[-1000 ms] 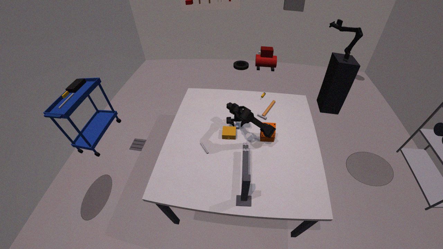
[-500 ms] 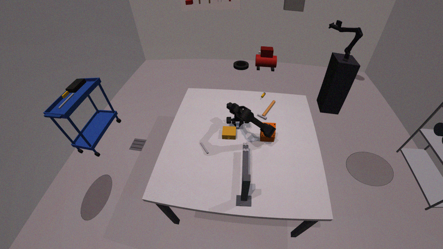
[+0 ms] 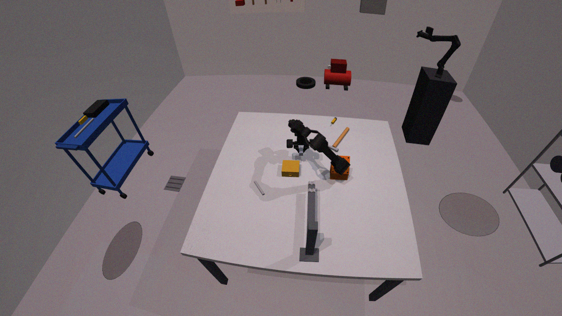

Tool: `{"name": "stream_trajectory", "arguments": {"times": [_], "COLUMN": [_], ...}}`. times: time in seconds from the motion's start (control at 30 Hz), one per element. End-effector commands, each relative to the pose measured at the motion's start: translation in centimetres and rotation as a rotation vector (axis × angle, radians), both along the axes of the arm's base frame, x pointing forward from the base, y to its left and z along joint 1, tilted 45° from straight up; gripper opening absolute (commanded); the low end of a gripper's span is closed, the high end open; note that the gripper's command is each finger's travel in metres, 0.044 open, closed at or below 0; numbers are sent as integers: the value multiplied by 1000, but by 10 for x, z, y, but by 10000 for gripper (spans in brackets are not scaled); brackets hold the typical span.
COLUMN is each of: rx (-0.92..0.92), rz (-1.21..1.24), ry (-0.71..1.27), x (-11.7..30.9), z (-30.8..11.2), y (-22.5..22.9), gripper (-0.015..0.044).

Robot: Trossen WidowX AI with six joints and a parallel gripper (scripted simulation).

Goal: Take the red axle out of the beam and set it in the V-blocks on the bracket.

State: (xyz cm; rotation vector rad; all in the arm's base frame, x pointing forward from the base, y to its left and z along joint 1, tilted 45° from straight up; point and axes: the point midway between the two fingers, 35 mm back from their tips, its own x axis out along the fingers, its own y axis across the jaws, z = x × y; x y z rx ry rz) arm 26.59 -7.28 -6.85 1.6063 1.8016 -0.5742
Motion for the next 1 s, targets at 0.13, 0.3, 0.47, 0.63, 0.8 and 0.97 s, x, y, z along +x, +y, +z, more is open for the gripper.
{"name": "stream_trajectory", "arguments": {"times": [0.13, 0.3, 0.47, 0.63, 0.8, 0.97], "rx": [-1, -9, -22, -27, -25, -17], "rz": [-33, -40, -52, -64, -73, -80], "ry": [46, 51, 59, 66, 73, 81], "x": [0, 9, 25, 37, 45, 47], "z": [2, 14, 39, 65, 92, 120], "y": [-2, 8, 30, 55, 83, 112], "gripper": [0, 0, 0, 0, 0, 0]}}
